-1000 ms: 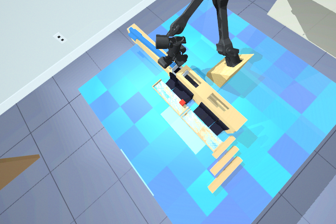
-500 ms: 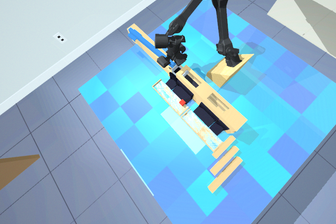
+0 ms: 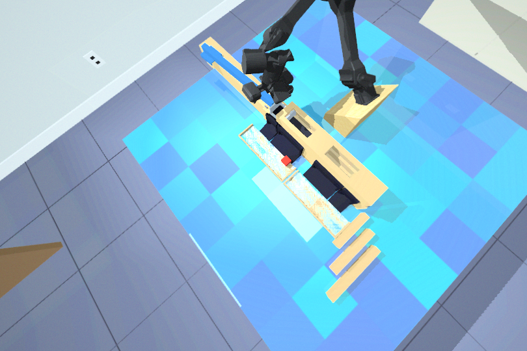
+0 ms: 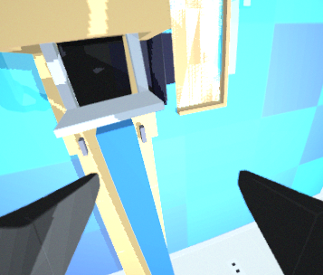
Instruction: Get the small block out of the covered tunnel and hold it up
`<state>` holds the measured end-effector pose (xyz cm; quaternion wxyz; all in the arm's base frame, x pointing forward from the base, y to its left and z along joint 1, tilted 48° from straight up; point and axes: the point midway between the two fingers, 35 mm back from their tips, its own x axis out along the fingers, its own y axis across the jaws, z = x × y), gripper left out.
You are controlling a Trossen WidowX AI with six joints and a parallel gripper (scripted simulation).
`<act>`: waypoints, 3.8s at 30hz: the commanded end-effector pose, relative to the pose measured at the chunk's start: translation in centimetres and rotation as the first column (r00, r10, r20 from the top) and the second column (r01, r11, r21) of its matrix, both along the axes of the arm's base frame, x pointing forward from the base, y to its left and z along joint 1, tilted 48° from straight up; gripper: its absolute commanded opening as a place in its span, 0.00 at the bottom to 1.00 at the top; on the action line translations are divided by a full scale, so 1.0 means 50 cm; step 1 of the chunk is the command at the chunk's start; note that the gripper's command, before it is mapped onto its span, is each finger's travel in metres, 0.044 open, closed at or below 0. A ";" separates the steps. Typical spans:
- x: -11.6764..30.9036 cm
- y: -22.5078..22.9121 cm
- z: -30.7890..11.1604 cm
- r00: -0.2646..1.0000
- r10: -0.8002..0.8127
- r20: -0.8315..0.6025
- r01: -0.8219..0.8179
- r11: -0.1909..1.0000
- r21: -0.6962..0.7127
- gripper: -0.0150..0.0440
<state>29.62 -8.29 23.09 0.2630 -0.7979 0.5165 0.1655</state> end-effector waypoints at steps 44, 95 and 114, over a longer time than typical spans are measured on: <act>0.116 0.326 -0.290 0.183 -0.900 0.396 0.512 0.431 0.743 1.00; 0.157 0.233 -0.392 0.186 -0.904 0.385 0.512 0.423 0.748 1.00; 0.167 0.187 -0.434 0.186 -0.904 0.386 0.511 0.425 0.748 1.00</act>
